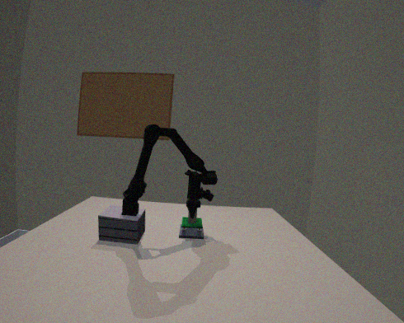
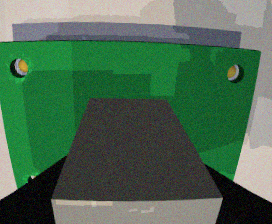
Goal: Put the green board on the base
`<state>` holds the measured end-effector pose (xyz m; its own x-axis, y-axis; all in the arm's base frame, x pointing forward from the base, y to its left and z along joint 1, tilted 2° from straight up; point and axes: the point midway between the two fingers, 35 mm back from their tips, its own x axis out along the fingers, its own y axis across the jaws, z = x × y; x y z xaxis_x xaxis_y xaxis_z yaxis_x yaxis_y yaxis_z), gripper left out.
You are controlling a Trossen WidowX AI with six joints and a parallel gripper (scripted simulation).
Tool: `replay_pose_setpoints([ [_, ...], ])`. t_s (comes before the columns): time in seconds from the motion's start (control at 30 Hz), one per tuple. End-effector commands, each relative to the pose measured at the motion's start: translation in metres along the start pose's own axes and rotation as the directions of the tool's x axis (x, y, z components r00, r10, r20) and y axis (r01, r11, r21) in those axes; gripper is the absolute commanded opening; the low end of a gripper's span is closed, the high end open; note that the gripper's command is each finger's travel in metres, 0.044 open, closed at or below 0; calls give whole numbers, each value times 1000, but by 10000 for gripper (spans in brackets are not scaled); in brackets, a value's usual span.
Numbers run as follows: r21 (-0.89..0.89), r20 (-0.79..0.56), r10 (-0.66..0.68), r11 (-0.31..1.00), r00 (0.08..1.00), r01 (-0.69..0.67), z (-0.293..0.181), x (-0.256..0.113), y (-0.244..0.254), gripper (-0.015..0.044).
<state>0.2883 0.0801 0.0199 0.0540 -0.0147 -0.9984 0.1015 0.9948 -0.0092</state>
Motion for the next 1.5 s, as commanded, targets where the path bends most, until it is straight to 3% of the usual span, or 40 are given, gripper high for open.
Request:
replay_pose_setpoints([
  [0.0,-2,1,0,1000,1000,0,0,2,0,0],
  [0.07,-2,1,0,1000,1000,0,0,3,0,0],
  [0.63,0,0,0,1000,1000,0,0,-3,0,440],
  [0.93,0,0,0,1000,1000,0,0,-41,0,440],
  [1.07,-3,0,0,1000,1000,0,-3,-79,-1,440],
  [1.47,-4,0,0,1000,1000,0,-3,-81,-1,440],
])
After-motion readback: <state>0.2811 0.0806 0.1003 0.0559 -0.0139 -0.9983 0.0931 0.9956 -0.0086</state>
